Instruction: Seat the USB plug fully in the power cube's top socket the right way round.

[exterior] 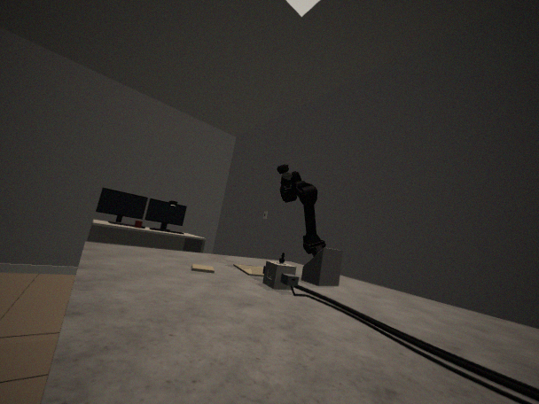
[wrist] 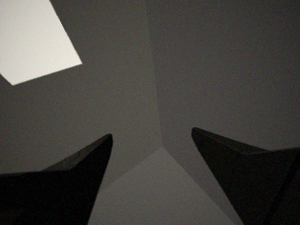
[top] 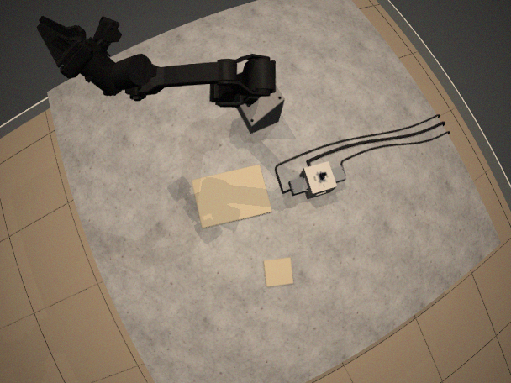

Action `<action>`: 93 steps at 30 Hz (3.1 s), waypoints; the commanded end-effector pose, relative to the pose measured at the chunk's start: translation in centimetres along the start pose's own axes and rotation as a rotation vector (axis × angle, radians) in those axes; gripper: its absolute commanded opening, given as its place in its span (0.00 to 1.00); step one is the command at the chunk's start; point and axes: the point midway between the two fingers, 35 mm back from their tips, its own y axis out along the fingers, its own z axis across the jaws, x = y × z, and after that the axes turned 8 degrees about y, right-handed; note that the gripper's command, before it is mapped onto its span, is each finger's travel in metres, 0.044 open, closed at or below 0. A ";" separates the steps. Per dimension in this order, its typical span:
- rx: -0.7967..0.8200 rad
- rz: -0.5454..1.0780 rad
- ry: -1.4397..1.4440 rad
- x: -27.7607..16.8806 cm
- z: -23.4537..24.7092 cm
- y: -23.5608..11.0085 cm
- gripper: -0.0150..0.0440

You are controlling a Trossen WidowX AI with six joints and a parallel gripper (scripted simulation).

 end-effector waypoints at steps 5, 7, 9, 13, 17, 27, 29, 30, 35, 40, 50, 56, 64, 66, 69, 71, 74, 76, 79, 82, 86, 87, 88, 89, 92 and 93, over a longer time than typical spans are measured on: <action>-0.177 0.109 0.075 -3.3 -5.5 -0.1 1.00; -0.300 0.170 0.137 -5.7 -8.9 -0.9 1.00; -0.390 0.217 0.182 -7.6 -11.1 -1.7 1.00; -0.575 0.379 0.271 -12.5 -14.6 -5.5 1.00; -0.777 0.517 0.363 -17.8 -17.2 -10.2 1.00; -1.199 0.914 0.516 -28.1 -15.8 -25.2 1.00; -1.277 1.004 0.532 -29.4 -14.6 -28.5 1.00; -1.315 1.048 0.538 -29.9 -13.9 -30.1 1.00; -1.470 1.265 0.544 -31.4 -9.4 -37.9 1.00; -1.617 1.456 0.551 -30.9 -3.8 -45.0 1.00; -1.776 1.892 0.377 -23.6 7.8 -56.4 1.00; -1.778 2.109 0.255 -17.1 14.4 -60.5 1.00; -1.633 2.407 -0.099 -4.8 19.9 -64.9 1.00; -1.561 2.465 -0.192 -1.5 20.7 -65.5 1.00; -1.424 2.535 -0.328 3.6 21.3 -65.9 1.00; -1.315 2.566 -0.415 6.9 21.4 -65.9 1.00; -1.123 2.588 -0.527 11.9 21.0 -65.5 1.00; -0.975 2.587 -0.586 15.0 20.4 -65.0 1.00; -0.888 2.573 -0.613 16.9 20.0 -64.7 1.00; -0.888 2.573 -0.613 16.9 19.9 -64.6 1.00; -0.888 2.573 -0.613 16.8 19.9 -64.7 1.00; -0.888 2.573 -0.613 16.8 19.9 -64.7 1.00; -0.888 2.573 -0.613 16.8 19.9 -64.8 1.00; -0.888 2.573 -0.613 16.8 19.8 -64.8 1.00; -0.888 2.573 -0.613 16.8 19.7 -65.1 1.00; -0.888 2.573 -0.613 16.7 19.6 -65.2 1.00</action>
